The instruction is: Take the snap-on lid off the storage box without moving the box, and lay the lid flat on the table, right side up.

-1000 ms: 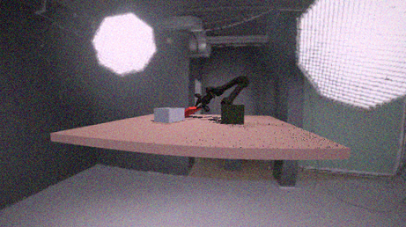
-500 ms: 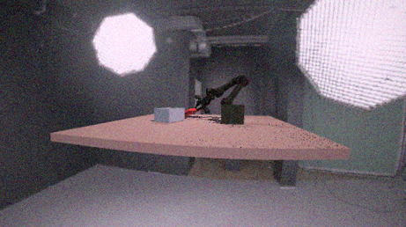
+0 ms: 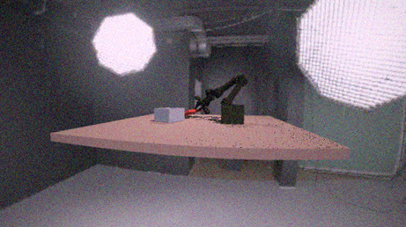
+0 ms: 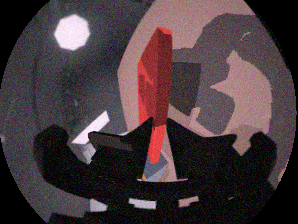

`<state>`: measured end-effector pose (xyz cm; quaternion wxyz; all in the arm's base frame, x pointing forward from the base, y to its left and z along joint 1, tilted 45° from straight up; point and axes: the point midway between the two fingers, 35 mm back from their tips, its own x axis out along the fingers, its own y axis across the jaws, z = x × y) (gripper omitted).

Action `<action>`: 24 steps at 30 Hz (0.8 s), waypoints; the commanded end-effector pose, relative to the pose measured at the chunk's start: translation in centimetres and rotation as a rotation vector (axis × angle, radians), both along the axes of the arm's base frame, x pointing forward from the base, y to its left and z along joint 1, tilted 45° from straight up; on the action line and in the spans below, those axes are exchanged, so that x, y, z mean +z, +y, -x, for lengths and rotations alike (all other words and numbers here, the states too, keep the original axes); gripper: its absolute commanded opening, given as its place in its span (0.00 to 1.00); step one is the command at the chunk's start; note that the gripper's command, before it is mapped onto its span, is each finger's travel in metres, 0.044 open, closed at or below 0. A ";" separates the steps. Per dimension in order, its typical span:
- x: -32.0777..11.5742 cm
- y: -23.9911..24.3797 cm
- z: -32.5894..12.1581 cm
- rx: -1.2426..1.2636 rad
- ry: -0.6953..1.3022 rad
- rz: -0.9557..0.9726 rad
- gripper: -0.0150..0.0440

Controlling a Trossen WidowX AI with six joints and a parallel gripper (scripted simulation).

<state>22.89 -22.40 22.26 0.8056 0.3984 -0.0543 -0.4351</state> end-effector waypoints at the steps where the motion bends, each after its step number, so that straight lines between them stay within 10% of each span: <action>1: 0.1 0.0 0.0 -0.007 0.014 -0.005 0.57; 13: -0.3 0.4 1.0 -0.007 0.015 -0.006 0.99; 24: -0.8 1.3 3.0 -0.007 0.016 -0.006 1.00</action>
